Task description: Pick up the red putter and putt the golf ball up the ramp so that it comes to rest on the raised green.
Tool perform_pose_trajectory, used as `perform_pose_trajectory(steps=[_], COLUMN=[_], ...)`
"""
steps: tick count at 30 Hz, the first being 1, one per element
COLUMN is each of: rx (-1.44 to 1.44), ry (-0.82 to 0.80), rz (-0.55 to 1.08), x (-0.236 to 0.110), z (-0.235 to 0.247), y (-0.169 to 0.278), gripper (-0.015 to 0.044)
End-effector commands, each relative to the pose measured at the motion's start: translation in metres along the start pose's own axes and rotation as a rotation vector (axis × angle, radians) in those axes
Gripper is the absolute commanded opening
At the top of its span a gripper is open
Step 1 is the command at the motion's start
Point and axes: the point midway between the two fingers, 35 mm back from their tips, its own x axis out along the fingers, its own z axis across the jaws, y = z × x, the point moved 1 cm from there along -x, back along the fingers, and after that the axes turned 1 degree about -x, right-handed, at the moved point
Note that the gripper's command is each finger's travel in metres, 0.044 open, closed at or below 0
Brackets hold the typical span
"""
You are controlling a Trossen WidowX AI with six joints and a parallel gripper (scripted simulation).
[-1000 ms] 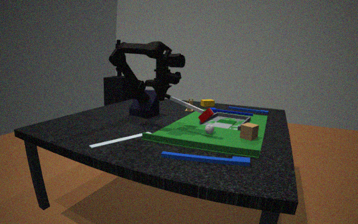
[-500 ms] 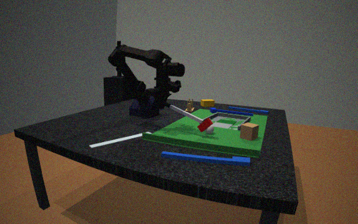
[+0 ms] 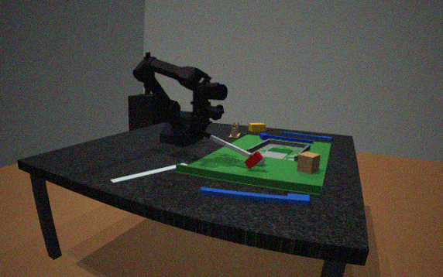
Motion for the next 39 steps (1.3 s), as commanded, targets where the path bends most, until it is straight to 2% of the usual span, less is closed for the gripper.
perform_pose_trajectory(steps=[1, 13, 21, 29, 34, 39], rx=[0.0, 0.0, 0.001, 0.001, -0.004, -0.003], ry=[0.0, 0.002, 0.002, 0.003, -0.004, -0.018], rz=[-0.009, 0.0, -0.01, -0.01, -0.003, -0.004], x=[0.004, 0.005, 0.007, 0.007, 0.01, 0.01], z=[-0.001, -0.001, -0.03, -0.031, -0.02, 0.037], y=[0.0, 0.0, 0.001, 0.001, -0.001, -0.008], gripper=[0.0, 0.0, 0.0, 0.0, 0.0, 0.0])
